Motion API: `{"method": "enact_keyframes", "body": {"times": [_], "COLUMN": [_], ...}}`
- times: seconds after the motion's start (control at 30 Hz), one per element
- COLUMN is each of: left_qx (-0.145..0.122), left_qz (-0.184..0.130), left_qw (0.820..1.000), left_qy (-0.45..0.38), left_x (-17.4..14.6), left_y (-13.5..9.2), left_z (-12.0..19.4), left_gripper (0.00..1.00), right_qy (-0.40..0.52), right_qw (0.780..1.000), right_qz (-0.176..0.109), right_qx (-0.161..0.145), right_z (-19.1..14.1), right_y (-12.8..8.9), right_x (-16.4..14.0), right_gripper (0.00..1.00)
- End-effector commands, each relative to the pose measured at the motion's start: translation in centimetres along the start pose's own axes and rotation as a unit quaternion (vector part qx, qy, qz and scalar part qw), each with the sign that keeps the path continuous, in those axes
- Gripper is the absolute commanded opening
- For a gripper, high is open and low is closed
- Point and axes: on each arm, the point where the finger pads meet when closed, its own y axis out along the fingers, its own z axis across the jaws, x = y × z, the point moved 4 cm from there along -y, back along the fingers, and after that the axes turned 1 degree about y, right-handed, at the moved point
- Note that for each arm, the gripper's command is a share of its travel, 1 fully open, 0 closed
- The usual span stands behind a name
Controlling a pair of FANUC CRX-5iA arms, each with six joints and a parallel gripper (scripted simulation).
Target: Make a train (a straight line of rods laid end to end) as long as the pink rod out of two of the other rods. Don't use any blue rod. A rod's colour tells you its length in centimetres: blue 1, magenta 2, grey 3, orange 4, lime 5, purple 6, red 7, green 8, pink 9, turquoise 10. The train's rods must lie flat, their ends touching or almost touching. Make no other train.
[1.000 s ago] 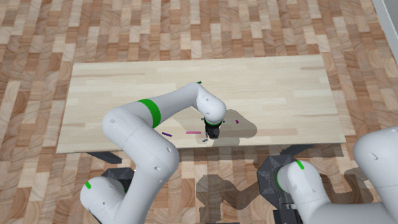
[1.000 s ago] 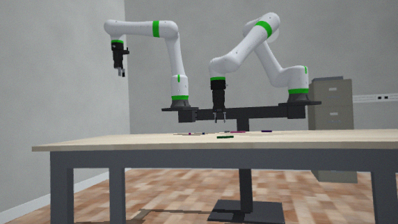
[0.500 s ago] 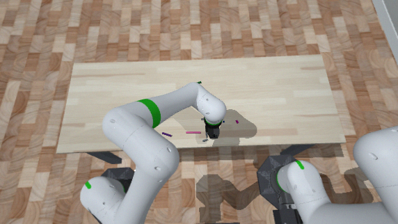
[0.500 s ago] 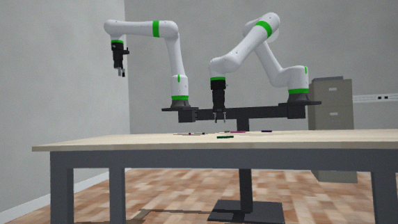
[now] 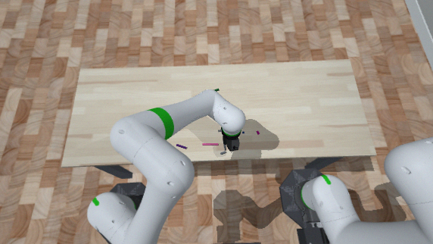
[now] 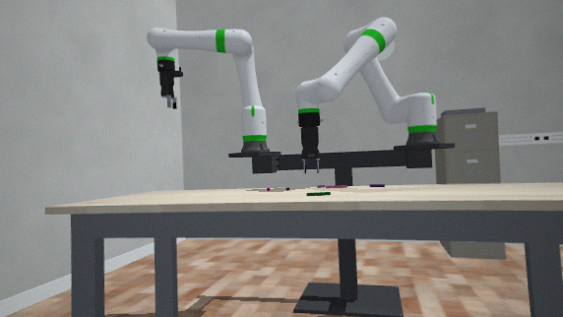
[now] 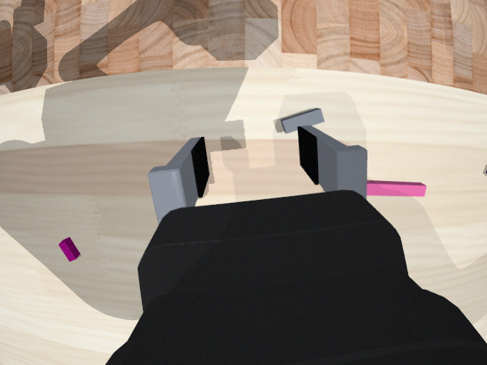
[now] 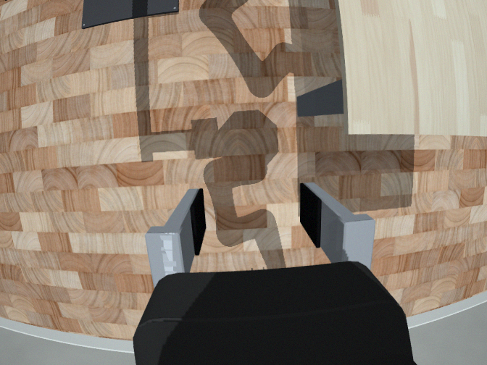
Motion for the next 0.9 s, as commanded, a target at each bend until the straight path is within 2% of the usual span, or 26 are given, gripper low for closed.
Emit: {"method": "enact_keyframes", "body": {"times": [0.0, 0.23, 0.43, 0.5, 0.53, 0.87], "left_qx": [0.000, 0.000, -0.001, -0.001, -0.001, -0.001], "left_qz": [-0.002, -0.002, -0.002, -0.002, -0.002, -0.002], "left_qw": [0.998, 0.985, 0.967, 0.967, 0.956, 0.908], "left_qy": [-0.067, -0.171, -0.253, -0.253, -0.293, -0.419], "left_x": [0.1, 0.2, 0.4, 0.4, 0.5, 1.0], "left_y": [-0.3, -0.6, -0.9, -0.9, -1.0, -1.3], "left_z": [-0.1, 0.0, 0.0, 0.0, 0.0, 0.2], "left_gripper": [1.00, 1.00, 1.00, 1.00, 1.00, 1.00], "right_qy": [0.000, 0.000, 0.000, 0.000, 0.000, 0.000], "right_qw": [1.000, 1.000, 1.000, 1.000, 1.000, 1.000], "right_qz": [-0.001, -0.001, -0.001, -0.001, -0.001, -0.001], "right_qx": [0.000, 0.000, 0.000, 0.000, 0.000, 0.000], "right_z": [0.0, 0.0, 0.0, 0.0, 0.0, 0.0], "right_y": [-0.1, -0.1, -0.1, -0.1, -0.1, -0.1], "right_x": [0.0, 0.0, 0.0, 0.0, 0.0, 0.0], "right_gripper": [1.00, 1.00, 1.00, 1.00, 1.00, 1.00]}}
